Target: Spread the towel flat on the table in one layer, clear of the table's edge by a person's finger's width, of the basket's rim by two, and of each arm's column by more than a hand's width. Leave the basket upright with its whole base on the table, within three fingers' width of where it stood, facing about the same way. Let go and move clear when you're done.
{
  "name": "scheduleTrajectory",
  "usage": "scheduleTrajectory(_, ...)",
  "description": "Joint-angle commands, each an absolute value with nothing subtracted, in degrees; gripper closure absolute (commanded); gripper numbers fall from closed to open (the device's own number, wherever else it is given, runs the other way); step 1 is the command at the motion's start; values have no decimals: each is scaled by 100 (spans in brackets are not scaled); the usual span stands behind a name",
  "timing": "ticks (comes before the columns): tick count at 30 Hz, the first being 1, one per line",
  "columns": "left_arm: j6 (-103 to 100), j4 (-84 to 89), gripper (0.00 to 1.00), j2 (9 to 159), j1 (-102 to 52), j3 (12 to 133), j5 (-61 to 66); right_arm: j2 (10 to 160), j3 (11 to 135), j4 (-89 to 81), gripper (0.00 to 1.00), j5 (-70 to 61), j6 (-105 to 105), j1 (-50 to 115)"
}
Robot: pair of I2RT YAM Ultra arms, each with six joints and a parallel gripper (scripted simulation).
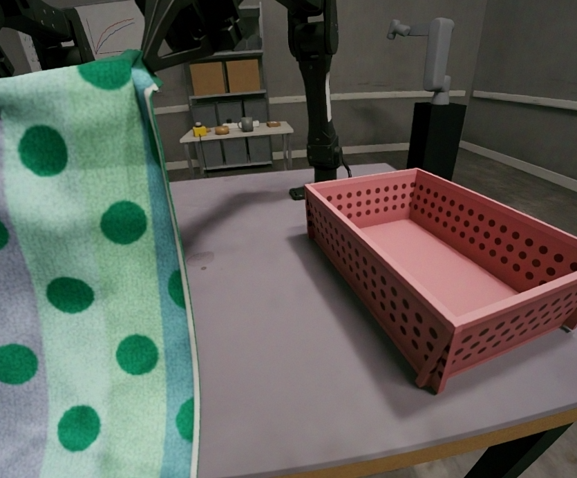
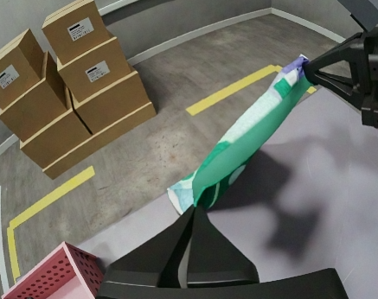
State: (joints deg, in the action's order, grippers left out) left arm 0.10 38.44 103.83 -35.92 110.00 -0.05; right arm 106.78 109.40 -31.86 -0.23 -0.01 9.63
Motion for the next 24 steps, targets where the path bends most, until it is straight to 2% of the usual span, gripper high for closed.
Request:
scheduleTrajectory(1, -26, 4720, 100, 10425, -3814, 11199, -25, 10380, 11107, -4136, 100, 14, 32, 889)
scheduleTrajectory(9, -39, 5415, 100, 10382, -4087, 10915, -14, 10352, 11113, -5197, 100, 23, 38, 880)
scheduleTrajectory(10, -23, 5607, 100, 10296, -4217, 10784, -7, 10332, 10798, -5552, 100, 22, 35, 850)
scheduleTrajectory(17, -43, 5762, 100, 10337, -4385, 10563, -4, 10203, 10471, -5774, 100, 19, 36, 831)
scheduleTrajectory(18, -31, 5323, 100, 10054, -4528, 9957, 10, 9849, 9700, -5310, 100, 22, 35, 818)
scheduleTrajectory(20, -44, 5252, 100, 10016, -4541, 9884, 6, 9771, 9582, -5208, 100, 21, 38, 814)
scheduleTrajectory(21, -32, 4965, 100, 9814, -4690, 9316, 20, 9462, 8909, -4954, 100, 23, 37, 799)
scheduleTrajectory(23, -47, 4860, 100, 9761, -4708, 9220, 9, 9364, 8775, -4823, 100, 20, 40, 805)
scheduleTrajectory(24, -38, 4584, 100, 9587, -4864, 8699, 13, 9072, 8144, -4586, 100, 23, 39, 777)
